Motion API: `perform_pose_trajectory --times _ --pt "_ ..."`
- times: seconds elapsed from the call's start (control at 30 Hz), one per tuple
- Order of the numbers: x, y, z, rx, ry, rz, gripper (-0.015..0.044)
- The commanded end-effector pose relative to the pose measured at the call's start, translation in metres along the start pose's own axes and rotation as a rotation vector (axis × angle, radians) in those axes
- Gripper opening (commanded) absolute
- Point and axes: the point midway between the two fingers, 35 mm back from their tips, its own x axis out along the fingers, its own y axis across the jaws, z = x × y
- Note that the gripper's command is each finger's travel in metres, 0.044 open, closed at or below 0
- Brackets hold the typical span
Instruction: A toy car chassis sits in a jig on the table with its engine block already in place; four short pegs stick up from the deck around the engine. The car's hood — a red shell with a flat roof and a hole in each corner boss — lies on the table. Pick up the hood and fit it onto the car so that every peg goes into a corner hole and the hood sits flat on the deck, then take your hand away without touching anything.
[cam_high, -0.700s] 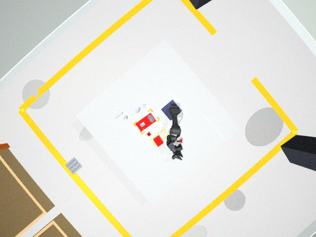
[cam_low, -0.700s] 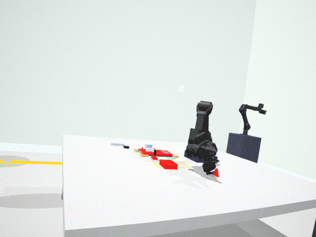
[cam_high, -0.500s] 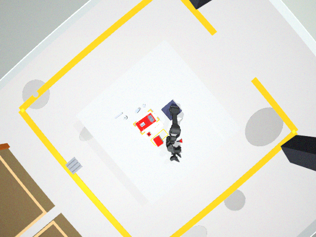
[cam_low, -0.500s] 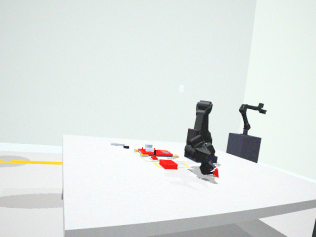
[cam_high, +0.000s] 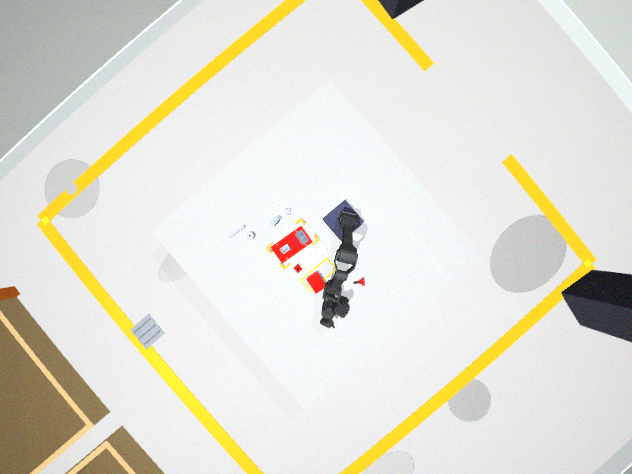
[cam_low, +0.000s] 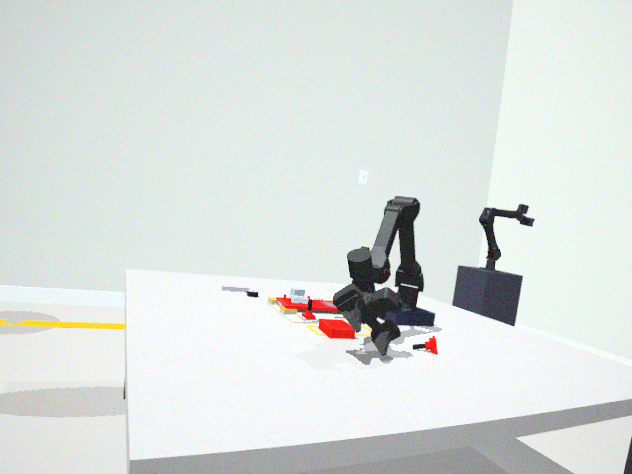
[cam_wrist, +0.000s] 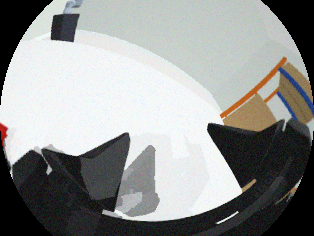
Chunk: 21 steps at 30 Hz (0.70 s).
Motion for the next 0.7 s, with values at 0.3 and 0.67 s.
perform_pose_trajectory --times 0.3,0.67 --pt "-0.106 -0.011 -0.071 0.320 0.642 0.266 0.0440" --pt "-0.191 0.004 -0.071 0.425 0.930 0.466 0.0440"
